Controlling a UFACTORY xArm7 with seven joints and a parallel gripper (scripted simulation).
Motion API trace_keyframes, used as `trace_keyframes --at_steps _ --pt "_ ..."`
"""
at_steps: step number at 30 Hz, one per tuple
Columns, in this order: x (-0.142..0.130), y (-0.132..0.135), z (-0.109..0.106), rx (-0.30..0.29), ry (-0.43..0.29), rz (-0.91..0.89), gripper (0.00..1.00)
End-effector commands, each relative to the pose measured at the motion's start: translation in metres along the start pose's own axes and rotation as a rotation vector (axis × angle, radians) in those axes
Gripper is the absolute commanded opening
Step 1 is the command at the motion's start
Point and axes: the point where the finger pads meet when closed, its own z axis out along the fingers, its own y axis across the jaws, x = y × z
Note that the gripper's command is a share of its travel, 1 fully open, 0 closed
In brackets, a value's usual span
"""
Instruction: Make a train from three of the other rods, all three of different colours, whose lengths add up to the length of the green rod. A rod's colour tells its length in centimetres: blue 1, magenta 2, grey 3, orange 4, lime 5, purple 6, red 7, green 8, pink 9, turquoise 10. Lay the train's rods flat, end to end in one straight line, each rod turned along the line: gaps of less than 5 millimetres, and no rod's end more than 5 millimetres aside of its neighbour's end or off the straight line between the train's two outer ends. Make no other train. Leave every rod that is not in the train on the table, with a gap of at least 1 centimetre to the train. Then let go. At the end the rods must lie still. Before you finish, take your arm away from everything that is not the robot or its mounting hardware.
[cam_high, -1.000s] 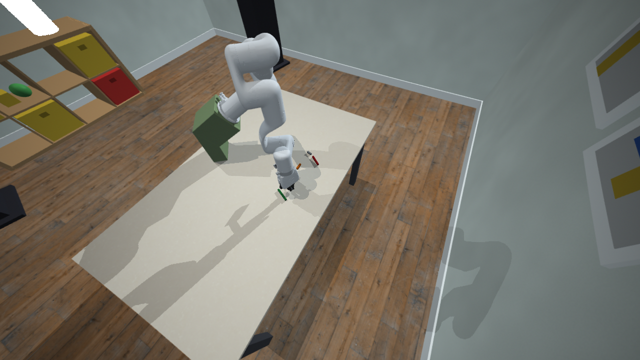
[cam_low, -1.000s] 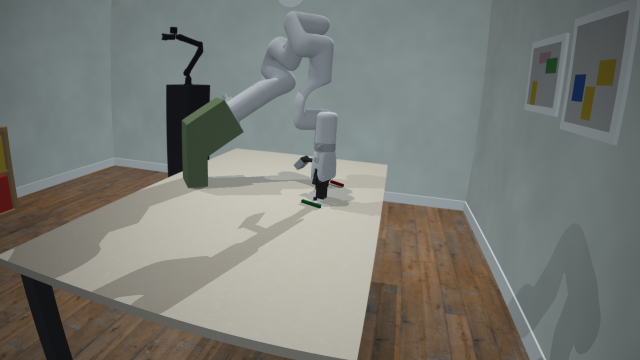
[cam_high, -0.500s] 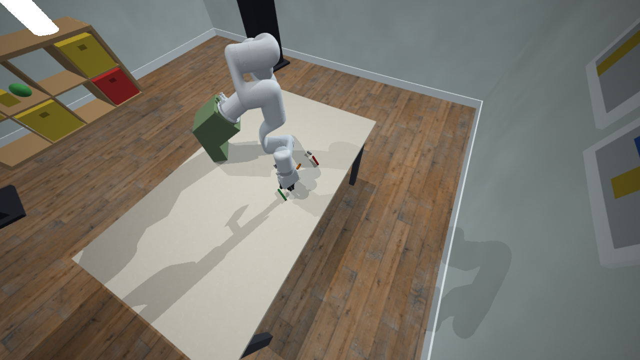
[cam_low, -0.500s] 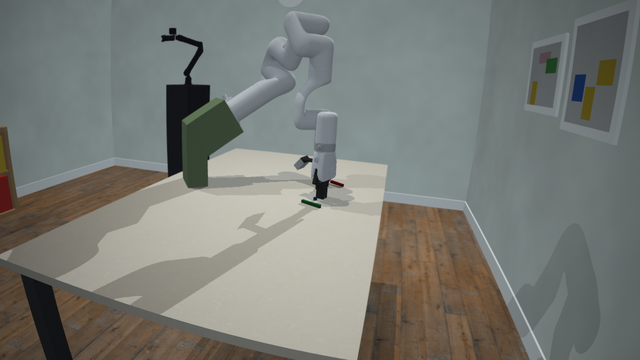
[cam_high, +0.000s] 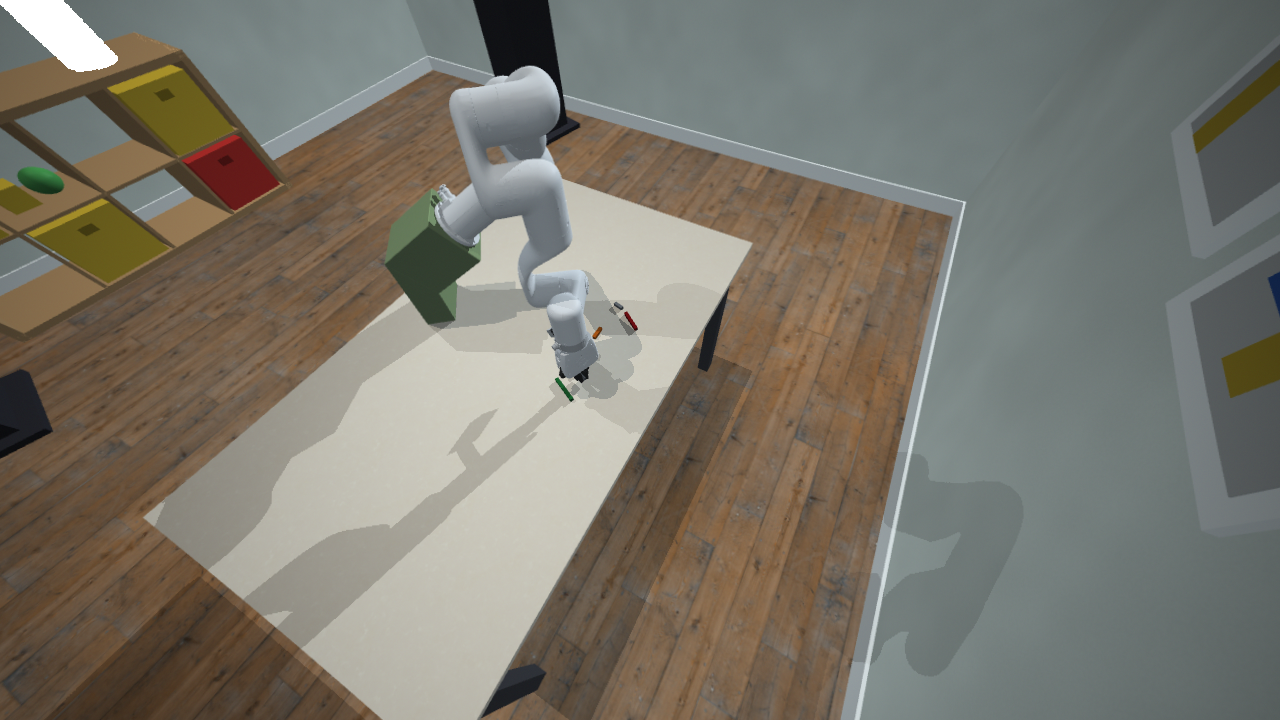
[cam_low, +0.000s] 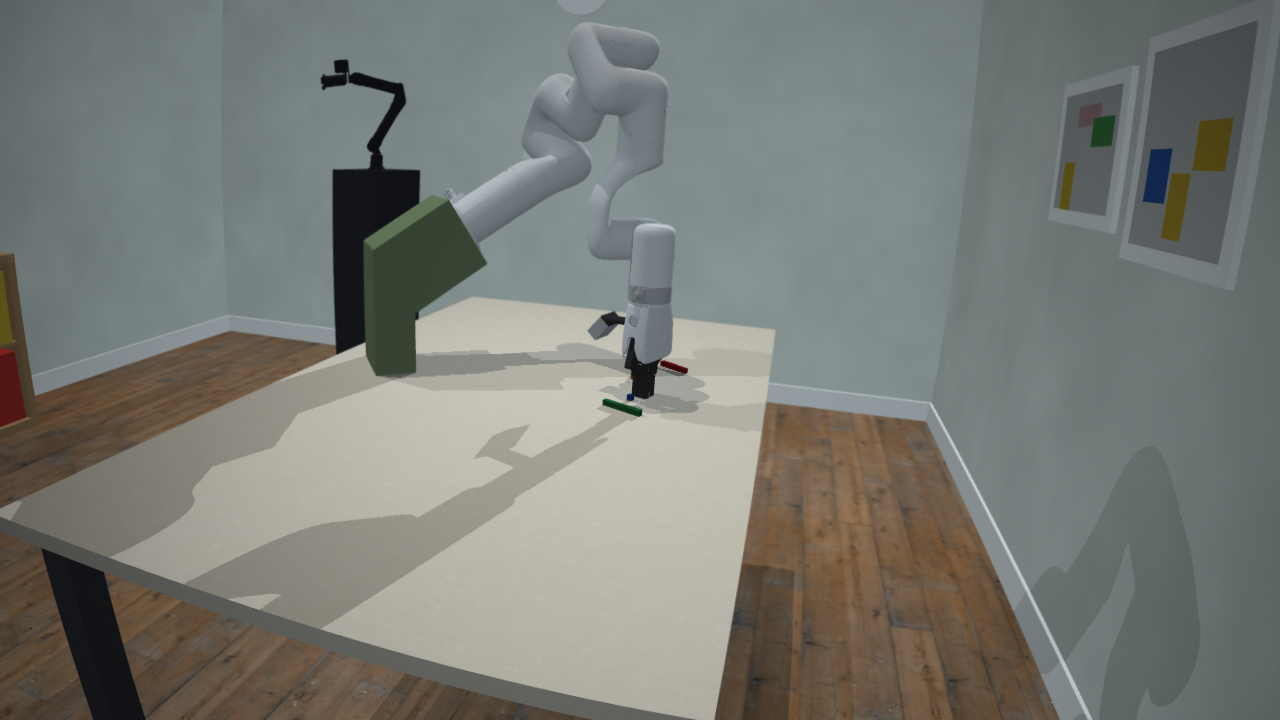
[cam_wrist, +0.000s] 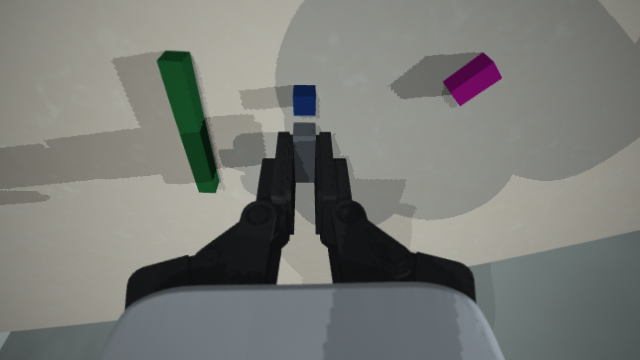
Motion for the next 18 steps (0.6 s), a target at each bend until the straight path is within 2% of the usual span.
trace_keyframes --at_steps 1,18 --pt "-0.0009 -0.0008 0.0008 0.002 -0.002 0.0 0.04" --pt "-0.0009 -0.0008 0.0108 0.002 -0.002 0.0 0.04"
